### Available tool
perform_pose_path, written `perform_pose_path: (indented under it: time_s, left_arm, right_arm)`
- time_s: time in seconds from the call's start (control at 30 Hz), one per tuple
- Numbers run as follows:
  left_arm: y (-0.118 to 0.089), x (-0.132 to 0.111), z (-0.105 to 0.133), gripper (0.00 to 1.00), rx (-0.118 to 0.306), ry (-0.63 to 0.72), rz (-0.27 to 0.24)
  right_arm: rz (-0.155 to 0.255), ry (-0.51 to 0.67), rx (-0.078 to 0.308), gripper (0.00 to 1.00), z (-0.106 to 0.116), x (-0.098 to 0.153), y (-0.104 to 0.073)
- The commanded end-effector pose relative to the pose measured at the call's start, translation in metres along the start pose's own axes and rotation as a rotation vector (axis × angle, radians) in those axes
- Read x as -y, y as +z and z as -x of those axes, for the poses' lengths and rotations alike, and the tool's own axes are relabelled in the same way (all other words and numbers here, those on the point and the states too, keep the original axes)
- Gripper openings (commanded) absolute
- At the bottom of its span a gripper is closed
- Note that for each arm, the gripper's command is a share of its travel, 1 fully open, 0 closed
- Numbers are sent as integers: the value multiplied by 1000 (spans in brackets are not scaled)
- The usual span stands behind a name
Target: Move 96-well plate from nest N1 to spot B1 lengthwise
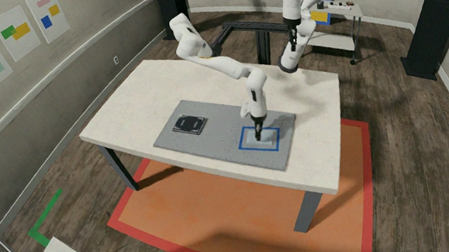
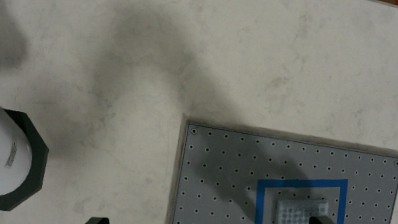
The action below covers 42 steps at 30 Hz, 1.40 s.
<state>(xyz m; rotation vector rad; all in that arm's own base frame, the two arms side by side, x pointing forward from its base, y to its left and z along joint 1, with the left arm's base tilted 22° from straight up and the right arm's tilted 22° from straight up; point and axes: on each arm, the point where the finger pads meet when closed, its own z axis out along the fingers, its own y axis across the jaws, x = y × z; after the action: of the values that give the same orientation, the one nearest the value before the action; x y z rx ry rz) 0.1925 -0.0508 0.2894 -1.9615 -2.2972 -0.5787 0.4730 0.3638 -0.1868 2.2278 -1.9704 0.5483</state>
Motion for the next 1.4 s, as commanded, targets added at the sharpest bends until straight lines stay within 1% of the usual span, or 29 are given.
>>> perform_pose_path:
  time_s: [0.0, 1.37]
  left_arm:
    - [0, 0, 0, 1000, 0, 0, 1]
    - [0, 0, 0, 1000, 0, 0, 1]
  right_arm:
    - [-2, 0, 2, 1000, 1, 1, -3]
    - [-2, 0, 2, 1000, 1, 1, -14]
